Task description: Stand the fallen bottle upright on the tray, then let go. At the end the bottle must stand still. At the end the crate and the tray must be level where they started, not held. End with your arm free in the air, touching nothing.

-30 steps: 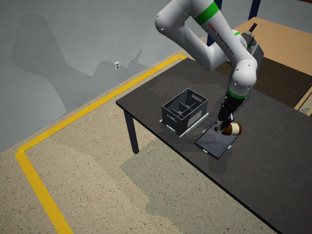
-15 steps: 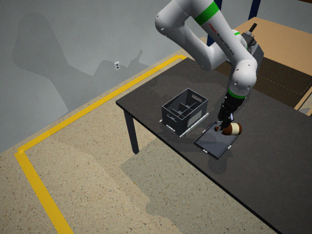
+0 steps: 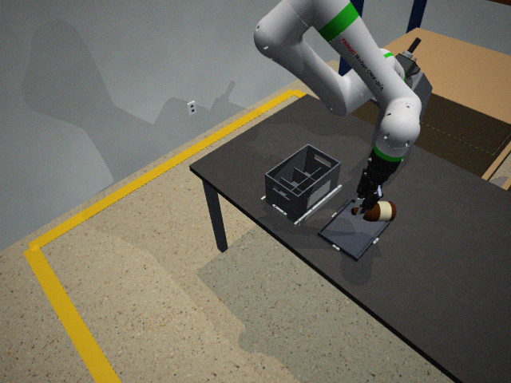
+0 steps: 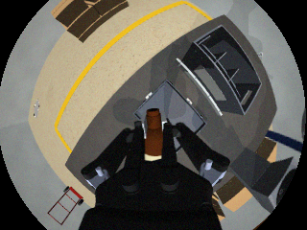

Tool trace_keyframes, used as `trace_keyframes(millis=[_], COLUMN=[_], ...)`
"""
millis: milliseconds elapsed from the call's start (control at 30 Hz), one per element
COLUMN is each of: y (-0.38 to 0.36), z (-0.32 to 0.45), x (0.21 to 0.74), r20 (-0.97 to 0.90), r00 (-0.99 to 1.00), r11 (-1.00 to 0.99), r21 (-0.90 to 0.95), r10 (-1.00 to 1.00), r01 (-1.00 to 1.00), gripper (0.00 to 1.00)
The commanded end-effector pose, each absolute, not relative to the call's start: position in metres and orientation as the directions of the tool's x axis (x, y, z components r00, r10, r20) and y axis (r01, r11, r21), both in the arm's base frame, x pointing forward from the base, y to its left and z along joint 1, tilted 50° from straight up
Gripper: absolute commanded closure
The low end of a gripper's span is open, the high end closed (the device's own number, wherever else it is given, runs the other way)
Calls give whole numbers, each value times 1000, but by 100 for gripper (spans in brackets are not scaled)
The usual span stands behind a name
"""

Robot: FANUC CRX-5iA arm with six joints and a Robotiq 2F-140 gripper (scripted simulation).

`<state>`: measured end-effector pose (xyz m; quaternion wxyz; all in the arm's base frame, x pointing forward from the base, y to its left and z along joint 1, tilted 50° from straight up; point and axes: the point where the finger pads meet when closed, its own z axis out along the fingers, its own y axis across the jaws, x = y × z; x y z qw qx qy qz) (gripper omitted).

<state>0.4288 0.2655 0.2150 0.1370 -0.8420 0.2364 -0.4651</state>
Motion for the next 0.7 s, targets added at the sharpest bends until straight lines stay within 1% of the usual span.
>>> trace_keyframes(millis=[0, 667], y=[266, 265], z=[215, 212], x=[429, 428], r20=[720, 767], r00=[454, 372], r11=[-851, -851], r21=[-450, -445], r10=[-526, -523], r01=[-271, -279], gripper=[100, 100])
